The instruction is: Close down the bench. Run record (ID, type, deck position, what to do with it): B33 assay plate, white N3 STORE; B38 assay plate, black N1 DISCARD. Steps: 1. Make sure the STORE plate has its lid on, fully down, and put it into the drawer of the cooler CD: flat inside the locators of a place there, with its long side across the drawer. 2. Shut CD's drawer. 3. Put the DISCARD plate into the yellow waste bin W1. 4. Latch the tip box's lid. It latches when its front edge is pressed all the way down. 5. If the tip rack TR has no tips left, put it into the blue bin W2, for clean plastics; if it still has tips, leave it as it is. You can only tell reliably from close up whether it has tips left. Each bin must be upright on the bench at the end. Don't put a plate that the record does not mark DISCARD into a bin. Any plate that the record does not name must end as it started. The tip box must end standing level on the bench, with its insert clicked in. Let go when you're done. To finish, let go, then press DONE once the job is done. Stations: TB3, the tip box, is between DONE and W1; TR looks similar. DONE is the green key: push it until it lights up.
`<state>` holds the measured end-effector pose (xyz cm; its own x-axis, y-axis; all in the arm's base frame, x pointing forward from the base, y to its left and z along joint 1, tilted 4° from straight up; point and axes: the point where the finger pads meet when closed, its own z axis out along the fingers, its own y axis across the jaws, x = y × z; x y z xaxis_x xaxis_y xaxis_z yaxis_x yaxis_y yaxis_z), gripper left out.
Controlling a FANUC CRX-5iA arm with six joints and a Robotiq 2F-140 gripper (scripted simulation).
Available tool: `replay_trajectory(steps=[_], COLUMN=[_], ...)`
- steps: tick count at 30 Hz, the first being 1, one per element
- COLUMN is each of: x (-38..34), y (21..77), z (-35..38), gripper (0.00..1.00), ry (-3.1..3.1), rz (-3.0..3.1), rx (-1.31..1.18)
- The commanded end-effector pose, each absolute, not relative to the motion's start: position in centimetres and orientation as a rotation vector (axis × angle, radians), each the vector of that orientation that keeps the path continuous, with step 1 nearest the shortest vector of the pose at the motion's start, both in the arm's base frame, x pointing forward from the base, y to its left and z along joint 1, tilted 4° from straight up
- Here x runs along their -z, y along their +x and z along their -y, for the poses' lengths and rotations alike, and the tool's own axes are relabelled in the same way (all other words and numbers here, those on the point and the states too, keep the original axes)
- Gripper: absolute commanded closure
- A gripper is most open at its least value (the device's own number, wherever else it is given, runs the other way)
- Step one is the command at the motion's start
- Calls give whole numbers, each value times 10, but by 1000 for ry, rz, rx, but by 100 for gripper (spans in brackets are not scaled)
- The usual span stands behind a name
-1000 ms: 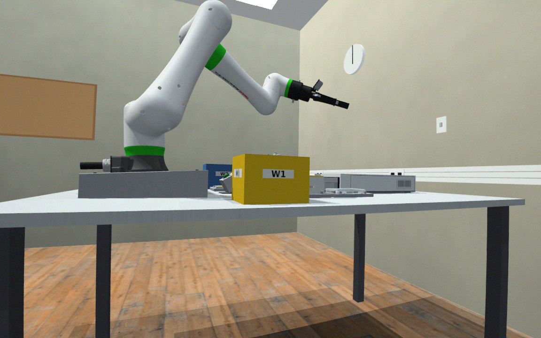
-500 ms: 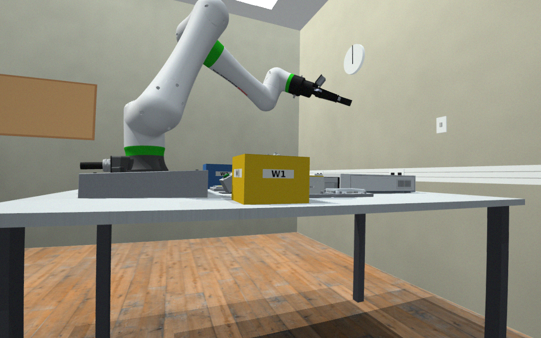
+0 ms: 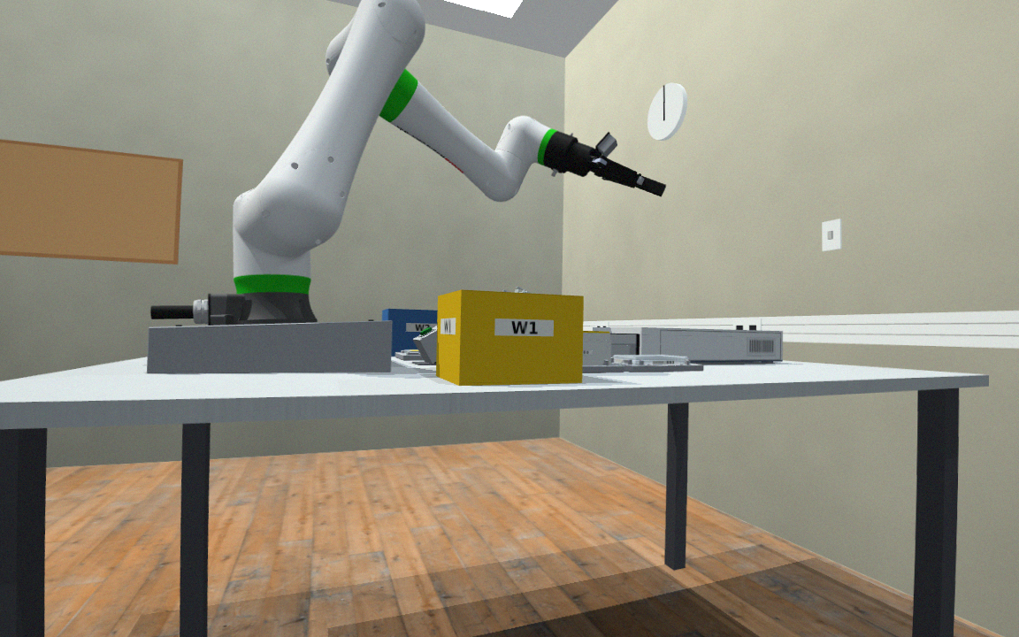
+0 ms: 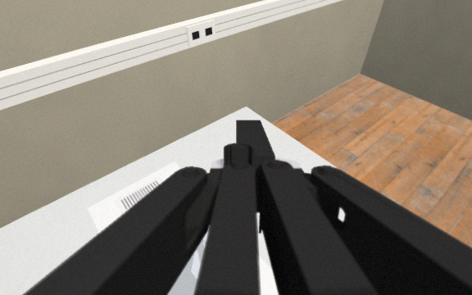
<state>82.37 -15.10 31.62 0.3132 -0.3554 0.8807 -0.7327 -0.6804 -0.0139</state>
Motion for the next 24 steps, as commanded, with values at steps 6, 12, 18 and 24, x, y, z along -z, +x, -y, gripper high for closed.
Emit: replay_trajectory(steps=[6,12,18,24], x=[-311,-305,-296,-289], y=[797,782,760,742], z=[174,185,198,206], gripper=[90,90,90,90], ry=[2216,2225,2249,2279], rz=[972,971,967,959], rx=[-1196,-1154,-1067,-979])
